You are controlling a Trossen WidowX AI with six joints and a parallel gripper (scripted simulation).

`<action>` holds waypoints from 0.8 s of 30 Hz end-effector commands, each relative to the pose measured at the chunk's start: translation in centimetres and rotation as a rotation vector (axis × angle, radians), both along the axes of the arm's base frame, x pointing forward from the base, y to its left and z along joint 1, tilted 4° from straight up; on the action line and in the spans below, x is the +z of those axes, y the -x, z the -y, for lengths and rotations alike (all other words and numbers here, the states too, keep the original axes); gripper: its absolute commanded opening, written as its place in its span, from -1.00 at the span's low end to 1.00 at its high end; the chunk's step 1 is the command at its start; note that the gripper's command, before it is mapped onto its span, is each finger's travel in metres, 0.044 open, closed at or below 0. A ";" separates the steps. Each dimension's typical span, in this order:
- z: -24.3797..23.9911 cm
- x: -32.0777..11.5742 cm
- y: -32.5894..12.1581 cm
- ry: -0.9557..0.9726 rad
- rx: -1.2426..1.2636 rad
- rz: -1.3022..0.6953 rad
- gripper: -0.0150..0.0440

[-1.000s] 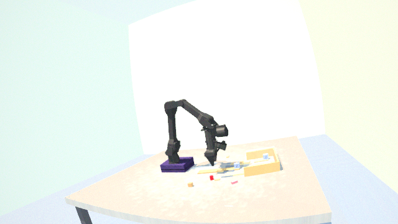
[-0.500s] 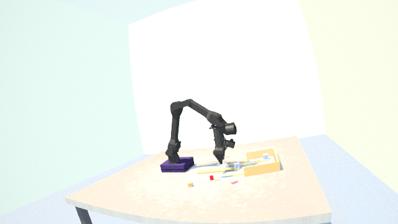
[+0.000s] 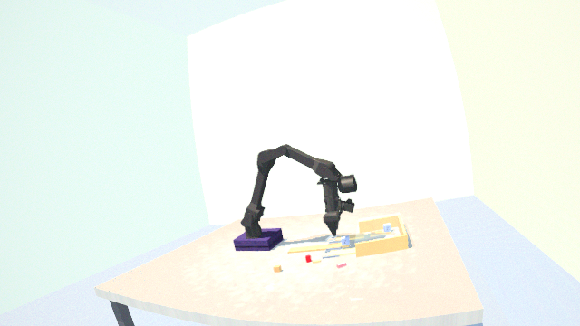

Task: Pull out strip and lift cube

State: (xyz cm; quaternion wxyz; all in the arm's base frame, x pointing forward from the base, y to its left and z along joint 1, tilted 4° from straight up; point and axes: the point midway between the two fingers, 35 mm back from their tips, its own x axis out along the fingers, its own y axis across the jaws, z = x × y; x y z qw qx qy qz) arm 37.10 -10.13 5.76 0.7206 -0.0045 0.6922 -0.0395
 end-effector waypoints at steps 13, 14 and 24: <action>0.6 0.5 -3.4 0.007 -0.005 0.006 0.56; 0.6 0.4 -3.4 0.007 -0.005 0.006 0.47; 0.7 -1.3 -3.6 0.007 -0.005 0.006 0.36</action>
